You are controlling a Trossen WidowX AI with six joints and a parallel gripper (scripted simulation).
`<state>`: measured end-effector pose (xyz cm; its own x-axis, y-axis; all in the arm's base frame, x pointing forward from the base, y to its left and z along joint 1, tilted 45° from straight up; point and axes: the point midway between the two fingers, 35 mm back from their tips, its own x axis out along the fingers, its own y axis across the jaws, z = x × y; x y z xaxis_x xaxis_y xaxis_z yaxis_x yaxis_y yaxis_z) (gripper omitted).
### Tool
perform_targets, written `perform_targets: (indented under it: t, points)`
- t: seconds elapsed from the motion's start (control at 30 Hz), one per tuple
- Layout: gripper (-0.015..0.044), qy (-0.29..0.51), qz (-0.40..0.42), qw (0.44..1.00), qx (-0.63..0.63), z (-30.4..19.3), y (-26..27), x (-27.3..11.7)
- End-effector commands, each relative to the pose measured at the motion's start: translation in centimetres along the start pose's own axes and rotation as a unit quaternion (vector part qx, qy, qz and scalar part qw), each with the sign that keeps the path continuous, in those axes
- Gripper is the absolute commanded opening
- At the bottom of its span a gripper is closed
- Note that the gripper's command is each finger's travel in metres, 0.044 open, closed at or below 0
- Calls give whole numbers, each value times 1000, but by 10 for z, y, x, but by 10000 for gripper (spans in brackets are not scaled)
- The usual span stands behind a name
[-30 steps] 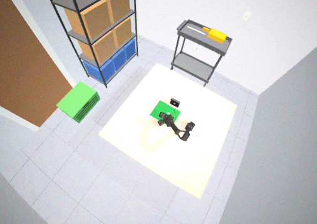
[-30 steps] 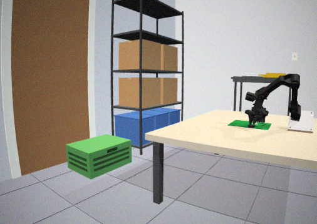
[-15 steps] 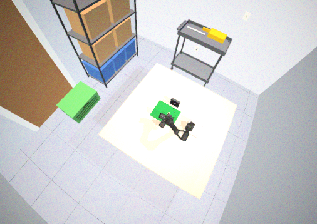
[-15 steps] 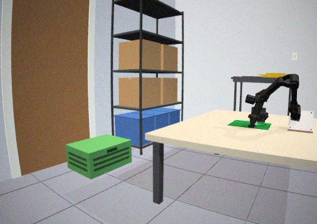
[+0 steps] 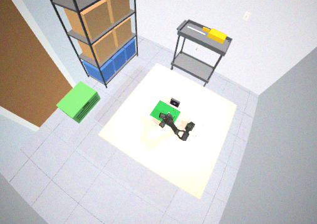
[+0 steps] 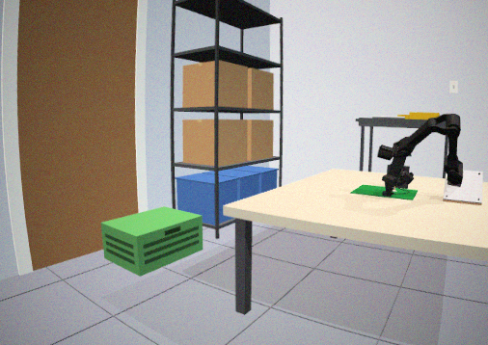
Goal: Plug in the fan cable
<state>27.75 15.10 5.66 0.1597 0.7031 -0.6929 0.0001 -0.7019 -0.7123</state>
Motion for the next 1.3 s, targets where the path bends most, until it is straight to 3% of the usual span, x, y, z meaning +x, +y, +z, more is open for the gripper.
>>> perform_targets:
  t: [0.0,0.87,1.27]
  points:
    - [0,3,0,1000,-5,-6,0,-10]
    - [0,3,1,1000,-17,-20,0,-80]
    - [0,-6,9,984,178,-43,9,-81]
